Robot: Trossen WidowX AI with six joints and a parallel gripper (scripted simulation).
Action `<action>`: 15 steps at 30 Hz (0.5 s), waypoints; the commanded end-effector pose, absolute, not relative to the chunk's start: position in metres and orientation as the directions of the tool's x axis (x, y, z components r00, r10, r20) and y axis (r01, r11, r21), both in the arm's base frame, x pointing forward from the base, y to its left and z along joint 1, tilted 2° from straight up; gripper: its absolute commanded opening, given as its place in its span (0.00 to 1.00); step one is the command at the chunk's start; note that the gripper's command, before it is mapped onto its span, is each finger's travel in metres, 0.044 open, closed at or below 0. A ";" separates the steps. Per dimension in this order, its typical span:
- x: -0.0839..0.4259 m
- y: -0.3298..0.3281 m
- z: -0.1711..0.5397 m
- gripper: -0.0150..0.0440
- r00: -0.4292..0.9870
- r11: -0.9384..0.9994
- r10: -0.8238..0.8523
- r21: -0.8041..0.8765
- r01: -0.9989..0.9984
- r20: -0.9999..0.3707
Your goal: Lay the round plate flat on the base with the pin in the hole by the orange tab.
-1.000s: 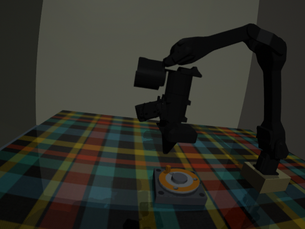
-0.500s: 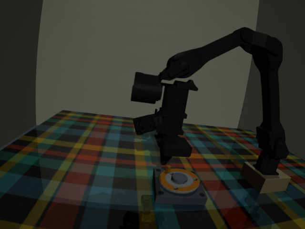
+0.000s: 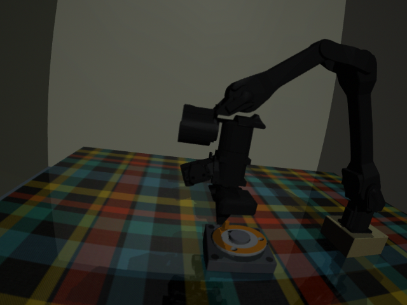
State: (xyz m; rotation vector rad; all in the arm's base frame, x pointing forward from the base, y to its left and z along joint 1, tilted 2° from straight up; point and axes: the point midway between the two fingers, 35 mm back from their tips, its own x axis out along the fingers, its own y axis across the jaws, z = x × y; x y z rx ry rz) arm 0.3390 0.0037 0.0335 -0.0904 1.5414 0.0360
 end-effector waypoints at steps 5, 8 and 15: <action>0.329 -0.004 0.031 0.25 0.024 0.996 -0.032 -0.034 -0.083 -0.999; 0.326 -0.006 0.031 0.25 0.024 0.996 -0.032 -0.034 -0.083 -0.999; 0.321 -0.008 0.031 0.25 0.024 0.996 -0.032 -0.034 -0.083 -0.999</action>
